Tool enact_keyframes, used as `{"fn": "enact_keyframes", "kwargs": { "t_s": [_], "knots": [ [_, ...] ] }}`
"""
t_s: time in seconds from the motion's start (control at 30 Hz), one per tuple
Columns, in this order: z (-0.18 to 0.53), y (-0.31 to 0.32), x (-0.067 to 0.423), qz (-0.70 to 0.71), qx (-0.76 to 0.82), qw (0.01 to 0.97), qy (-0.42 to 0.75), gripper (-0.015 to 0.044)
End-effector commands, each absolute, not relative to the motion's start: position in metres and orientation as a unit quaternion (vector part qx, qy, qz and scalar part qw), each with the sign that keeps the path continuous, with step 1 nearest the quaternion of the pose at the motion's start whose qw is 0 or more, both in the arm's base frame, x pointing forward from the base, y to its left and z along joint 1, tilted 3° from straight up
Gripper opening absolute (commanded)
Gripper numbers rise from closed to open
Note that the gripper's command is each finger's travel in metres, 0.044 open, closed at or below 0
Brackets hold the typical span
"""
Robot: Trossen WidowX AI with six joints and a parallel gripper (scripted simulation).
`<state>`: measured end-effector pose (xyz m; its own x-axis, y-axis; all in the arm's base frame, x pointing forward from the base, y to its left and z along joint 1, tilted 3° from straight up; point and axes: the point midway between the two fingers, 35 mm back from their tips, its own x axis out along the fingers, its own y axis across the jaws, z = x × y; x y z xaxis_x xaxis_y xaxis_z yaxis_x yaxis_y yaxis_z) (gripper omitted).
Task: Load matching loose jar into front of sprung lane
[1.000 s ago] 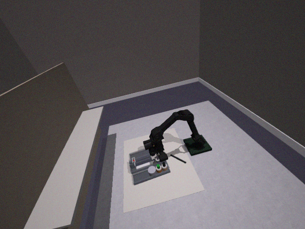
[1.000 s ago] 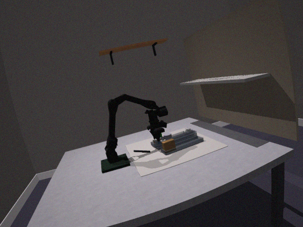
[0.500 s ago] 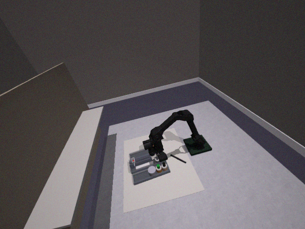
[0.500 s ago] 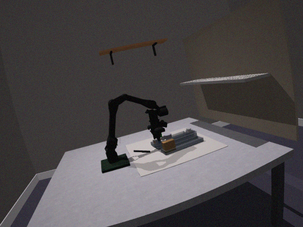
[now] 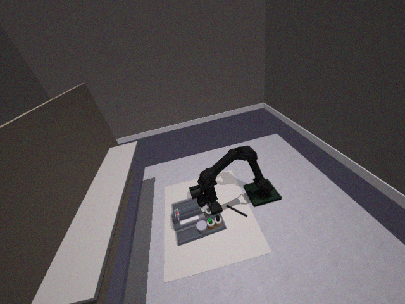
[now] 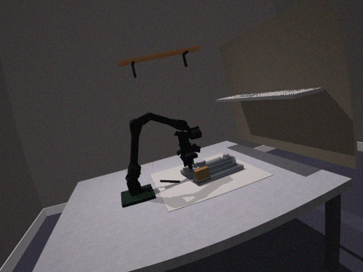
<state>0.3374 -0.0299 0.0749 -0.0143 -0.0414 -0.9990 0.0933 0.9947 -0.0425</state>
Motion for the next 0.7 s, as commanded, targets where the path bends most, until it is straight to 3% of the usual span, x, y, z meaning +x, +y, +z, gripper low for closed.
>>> {"fn": "enact_keyframes", "kwargs": {
  "t_s": [0.0, 0.67],
  "knots": [
    [0.0769, -0.0304, 0.3436, -0.048, 0.018, 0.711, 0.701, 0.0000],
    [0.0770, -0.0307, 0.3458, -0.048, 0.018, 0.711, 0.701, 0.0000]
  ]
}}
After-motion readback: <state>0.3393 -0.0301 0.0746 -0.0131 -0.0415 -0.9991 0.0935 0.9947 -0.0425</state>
